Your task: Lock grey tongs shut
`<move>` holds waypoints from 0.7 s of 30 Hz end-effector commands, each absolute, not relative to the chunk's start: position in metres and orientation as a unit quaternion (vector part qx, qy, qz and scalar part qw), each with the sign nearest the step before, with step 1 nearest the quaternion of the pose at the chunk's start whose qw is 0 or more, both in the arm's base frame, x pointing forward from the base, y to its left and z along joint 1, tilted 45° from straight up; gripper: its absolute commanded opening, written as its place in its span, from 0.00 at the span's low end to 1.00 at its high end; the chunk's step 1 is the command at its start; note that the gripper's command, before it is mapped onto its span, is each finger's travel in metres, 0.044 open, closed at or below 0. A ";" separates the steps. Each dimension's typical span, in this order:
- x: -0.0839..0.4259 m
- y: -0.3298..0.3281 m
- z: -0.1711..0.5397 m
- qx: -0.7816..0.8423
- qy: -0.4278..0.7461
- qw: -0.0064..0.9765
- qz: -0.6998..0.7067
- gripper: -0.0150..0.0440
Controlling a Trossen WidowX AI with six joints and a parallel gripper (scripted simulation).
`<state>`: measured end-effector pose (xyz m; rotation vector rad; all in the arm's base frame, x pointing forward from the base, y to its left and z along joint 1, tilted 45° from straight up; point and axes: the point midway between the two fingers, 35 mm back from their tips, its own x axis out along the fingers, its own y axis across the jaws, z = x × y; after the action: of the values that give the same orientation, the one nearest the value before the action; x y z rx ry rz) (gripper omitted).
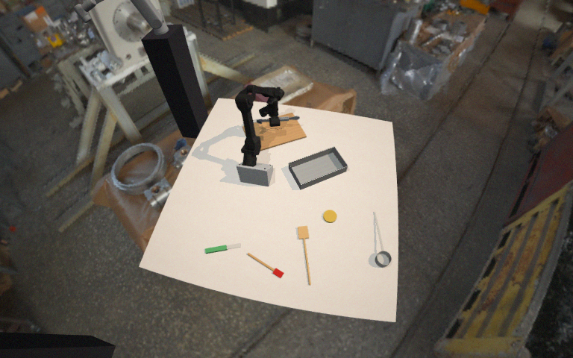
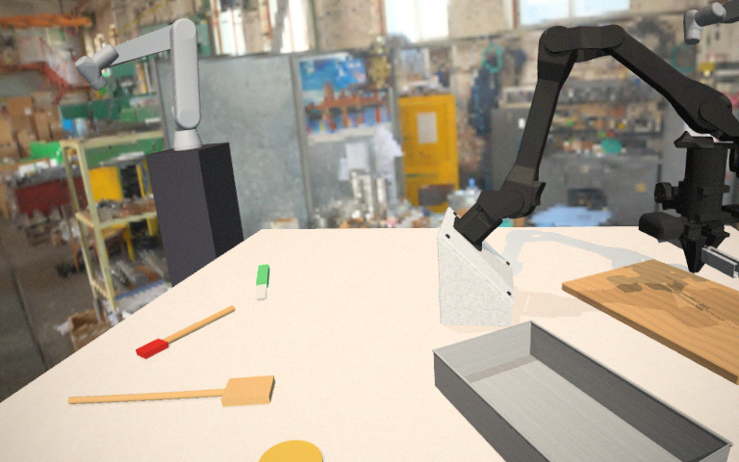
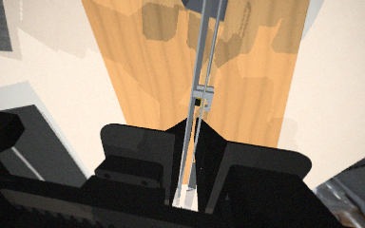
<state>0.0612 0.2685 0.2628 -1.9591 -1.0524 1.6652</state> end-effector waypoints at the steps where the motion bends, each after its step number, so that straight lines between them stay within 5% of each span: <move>1: 0.061 0.273 0.259 -0.694 -0.371 0.183 0.589 0.00; 19: 0.059 0.287 0.241 -0.694 -0.371 0.184 0.589 0.00; 21: 0.058 0.286 0.241 -0.693 -0.372 0.180 0.590 0.09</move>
<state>0.0580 0.2860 0.2408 -1.9588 -1.0518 1.6665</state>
